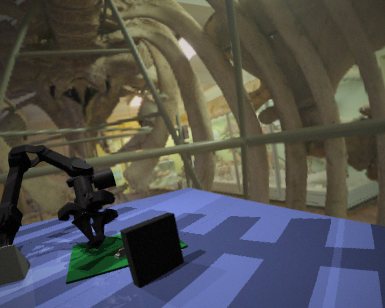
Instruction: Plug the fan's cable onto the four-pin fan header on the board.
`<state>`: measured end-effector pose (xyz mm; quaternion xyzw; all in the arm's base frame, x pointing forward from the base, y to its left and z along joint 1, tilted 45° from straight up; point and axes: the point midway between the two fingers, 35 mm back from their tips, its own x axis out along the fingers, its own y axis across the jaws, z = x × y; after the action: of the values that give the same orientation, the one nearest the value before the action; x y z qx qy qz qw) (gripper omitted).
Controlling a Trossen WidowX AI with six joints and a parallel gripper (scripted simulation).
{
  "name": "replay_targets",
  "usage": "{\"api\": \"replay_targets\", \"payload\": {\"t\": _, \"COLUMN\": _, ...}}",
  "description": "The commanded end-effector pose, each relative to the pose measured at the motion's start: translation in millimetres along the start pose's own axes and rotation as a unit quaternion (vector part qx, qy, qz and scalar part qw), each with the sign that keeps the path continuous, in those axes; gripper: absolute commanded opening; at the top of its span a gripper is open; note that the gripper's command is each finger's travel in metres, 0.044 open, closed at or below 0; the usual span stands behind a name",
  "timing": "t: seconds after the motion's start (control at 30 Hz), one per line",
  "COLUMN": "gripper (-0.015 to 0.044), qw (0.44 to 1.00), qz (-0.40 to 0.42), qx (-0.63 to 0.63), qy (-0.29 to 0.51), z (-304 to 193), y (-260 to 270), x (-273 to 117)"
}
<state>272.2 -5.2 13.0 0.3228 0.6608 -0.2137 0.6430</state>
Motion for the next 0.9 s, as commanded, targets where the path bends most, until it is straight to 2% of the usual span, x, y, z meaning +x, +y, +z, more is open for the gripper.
{"api": "replay_targets", "payload": {"t": 0.0, "gripper": 0.0, "qw": 0.999, "qz": -0.01, "qx": 0.006, "qy": -0.039, "z": -0.2, "y": 0.2, "x": 1.3}}
{"api": "replay_targets", "payload": {"t": 0.87, "gripper": 0.0, "qw": 0.968, "qz": 0.007, "qx": 0.053, "qy": -0.246, "z": -3.6, "y": 7.5, "x": -5.1}}
